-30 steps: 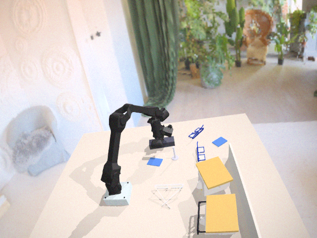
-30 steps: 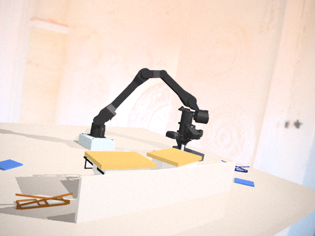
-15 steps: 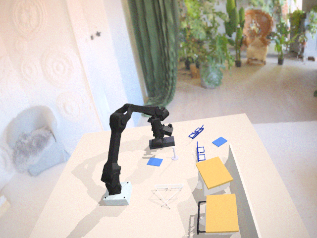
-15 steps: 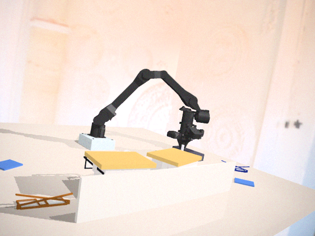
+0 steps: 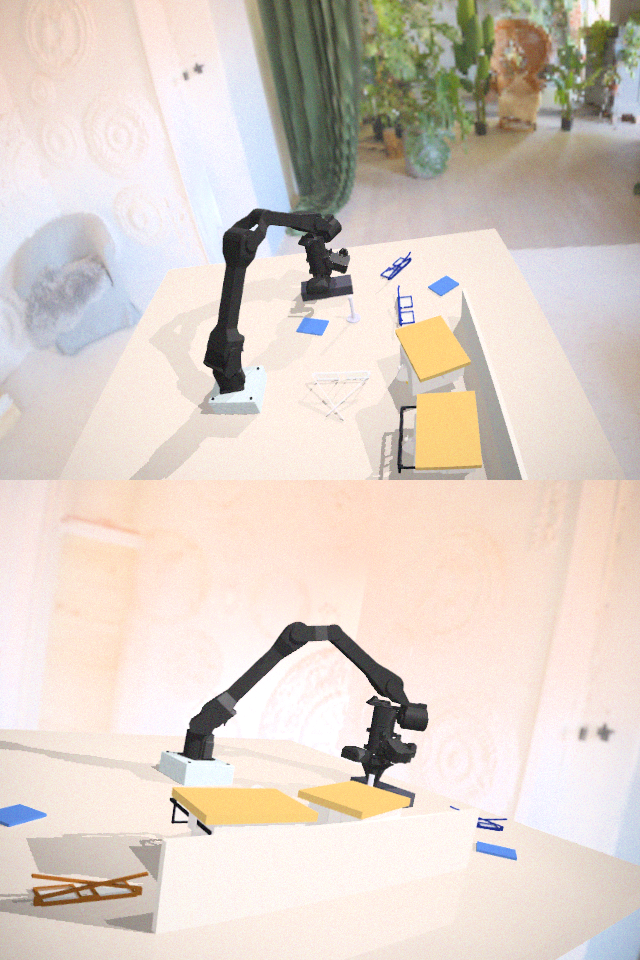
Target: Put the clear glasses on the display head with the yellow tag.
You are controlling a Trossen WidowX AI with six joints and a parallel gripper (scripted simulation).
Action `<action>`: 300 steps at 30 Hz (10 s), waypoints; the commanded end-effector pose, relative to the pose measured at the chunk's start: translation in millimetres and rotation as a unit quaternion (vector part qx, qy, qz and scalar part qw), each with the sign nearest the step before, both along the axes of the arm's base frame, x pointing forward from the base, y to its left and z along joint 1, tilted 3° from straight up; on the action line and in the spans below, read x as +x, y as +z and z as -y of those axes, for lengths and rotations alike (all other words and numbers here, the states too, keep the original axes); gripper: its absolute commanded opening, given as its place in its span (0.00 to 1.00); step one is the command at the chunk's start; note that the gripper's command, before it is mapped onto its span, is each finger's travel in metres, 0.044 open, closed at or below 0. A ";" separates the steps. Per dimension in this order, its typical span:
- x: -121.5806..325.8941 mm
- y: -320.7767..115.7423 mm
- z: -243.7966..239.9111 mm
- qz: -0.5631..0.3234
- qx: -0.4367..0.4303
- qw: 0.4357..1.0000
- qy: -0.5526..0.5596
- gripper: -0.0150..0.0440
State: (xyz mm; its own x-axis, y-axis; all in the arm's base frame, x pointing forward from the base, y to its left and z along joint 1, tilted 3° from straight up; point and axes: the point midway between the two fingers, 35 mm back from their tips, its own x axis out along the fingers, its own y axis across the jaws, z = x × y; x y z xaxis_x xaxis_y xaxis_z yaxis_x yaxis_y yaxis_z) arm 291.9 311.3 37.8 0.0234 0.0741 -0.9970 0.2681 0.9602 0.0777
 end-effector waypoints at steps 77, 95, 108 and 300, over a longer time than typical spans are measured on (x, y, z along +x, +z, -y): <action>7.6 -1.8 -32.5 -0.004 -0.002 1.000 -0.001 0.25; 6.3 8.8 -25.5 -0.004 -0.002 1.000 -0.001 0.25; -0.8 55.9 13.0 0.003 0.003 1.000 -0.005 0.30; -2.2 81.8 260.2 0.016 -0.020 0.942 0.335 0.25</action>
